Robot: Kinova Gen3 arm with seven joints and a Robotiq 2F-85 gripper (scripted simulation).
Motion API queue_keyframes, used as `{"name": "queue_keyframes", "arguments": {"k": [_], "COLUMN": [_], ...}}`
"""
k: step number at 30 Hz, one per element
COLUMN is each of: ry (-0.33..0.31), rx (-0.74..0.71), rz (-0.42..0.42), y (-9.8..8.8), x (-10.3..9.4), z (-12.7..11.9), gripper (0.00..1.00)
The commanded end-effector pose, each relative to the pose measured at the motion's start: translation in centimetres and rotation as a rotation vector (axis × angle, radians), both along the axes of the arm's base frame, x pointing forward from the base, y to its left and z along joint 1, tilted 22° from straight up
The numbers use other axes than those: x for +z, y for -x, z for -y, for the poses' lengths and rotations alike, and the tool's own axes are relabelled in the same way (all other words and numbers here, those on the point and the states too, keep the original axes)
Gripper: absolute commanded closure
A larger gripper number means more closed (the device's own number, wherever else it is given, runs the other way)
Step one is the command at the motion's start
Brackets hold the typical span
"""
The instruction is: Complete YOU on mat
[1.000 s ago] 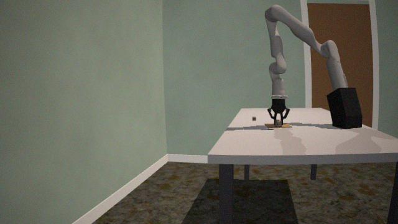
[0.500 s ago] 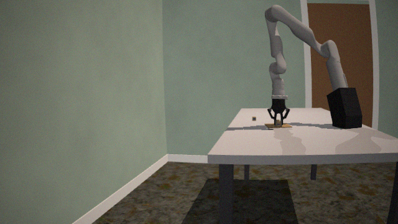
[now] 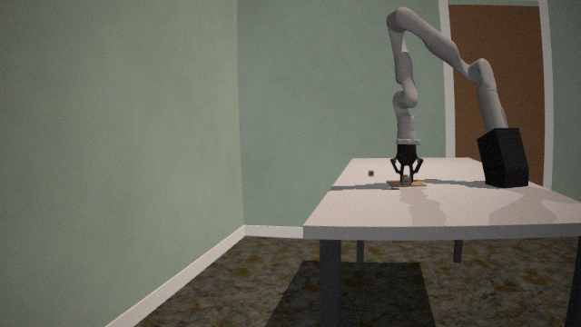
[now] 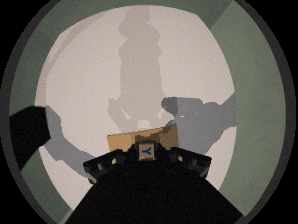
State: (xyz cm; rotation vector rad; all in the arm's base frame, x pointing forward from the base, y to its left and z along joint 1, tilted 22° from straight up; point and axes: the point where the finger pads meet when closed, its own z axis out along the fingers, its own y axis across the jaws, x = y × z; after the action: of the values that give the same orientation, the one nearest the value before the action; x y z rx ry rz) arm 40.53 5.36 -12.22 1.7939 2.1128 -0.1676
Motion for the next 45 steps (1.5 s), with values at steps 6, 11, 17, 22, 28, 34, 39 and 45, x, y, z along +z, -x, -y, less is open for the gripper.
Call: {"name": "queue_keyframes", "arguments": {"k": [6,11,17,22,28,34,39,45], "ry": [-0.001,-0.001,-0.001,-0.001,-0.001,-0.001,-0.001,-0.001], "rx": [0.001,0.001,0.001,0.001,0.001,0.001,0.001,0.001], "rz": [0.001,0.001,0.001,0.001,0.001,0.001,0.001,0.001], "y": [0.0,0.0,0.0,0.0,0.0,0.0,0.3,1.0], "x": [0.0,0.0,0.0,0.0,0.0,0.3,1.8,4.9], "z": [-0.1,-0.1,-0.1,-0.1,-0.1,-0.2,-0.7,-1.7], "gripper": [0.75,0.67,0.63,0.59,0.59,0.59,0.59,0.59]}}
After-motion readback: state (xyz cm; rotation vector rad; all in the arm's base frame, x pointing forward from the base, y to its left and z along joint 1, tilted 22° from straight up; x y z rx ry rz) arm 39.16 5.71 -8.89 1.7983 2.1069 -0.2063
